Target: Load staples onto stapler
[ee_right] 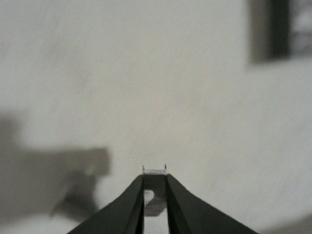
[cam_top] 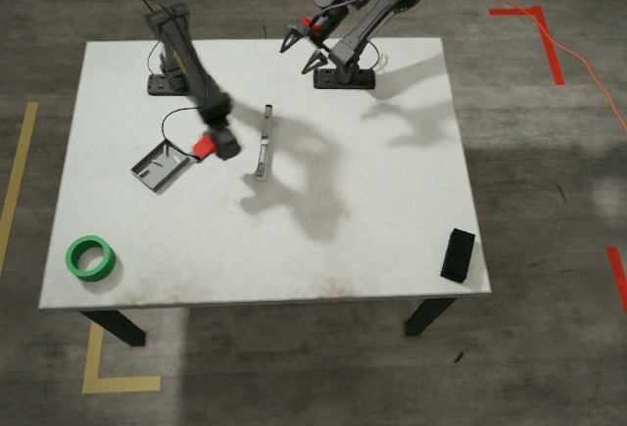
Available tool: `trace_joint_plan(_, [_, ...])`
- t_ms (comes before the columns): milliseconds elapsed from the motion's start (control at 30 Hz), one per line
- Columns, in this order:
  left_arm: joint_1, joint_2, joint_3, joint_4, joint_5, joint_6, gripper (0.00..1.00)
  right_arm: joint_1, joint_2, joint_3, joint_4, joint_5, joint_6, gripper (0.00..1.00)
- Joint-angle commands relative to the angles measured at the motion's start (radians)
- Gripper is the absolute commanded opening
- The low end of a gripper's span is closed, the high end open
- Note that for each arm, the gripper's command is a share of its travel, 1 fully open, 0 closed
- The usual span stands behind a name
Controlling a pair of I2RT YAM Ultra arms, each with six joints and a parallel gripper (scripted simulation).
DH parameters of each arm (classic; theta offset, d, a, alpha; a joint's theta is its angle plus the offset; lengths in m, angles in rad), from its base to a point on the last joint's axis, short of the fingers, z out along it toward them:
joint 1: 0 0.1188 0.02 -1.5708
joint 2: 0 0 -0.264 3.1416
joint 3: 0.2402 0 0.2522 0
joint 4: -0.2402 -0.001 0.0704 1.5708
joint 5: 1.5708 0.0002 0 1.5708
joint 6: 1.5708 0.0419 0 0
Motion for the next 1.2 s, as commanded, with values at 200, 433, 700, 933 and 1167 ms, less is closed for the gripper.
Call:
trace_joint_plan(200, [0.012,-0.281,-0.080,-0.212,-0.024,-0.019,1.00,0.175,0.114,0.193,-0.092,0.013,0.230,0.06])
trace_joint_plan(433, [0.043,-0.383,-0.102,-0.265,0.014,0.003,1.00,0.234,0.151,0.252,-0.068,0.035,0.269,0.06])
trace_joint_plan(700, [0.156,-0.399,-0.104,-0.272,0.044,0.029,1.00,0.236,0.153,0.242,-0.061,0.017,0.092,0.06])
trace_joint_plan(933, [0.243,-0.400,-0.104,-0.273,0.067,0.046,1.00,0.227,0.160,0.234,-0.030,-0.006,-0.265,0.06])
trace_joint_plan(1167, [0.263,-0.400,-0.104,-0.274,0.082,0.055,1.00,0.221,0.173,0.241,-0.061,0.001,-0.487,0.06])
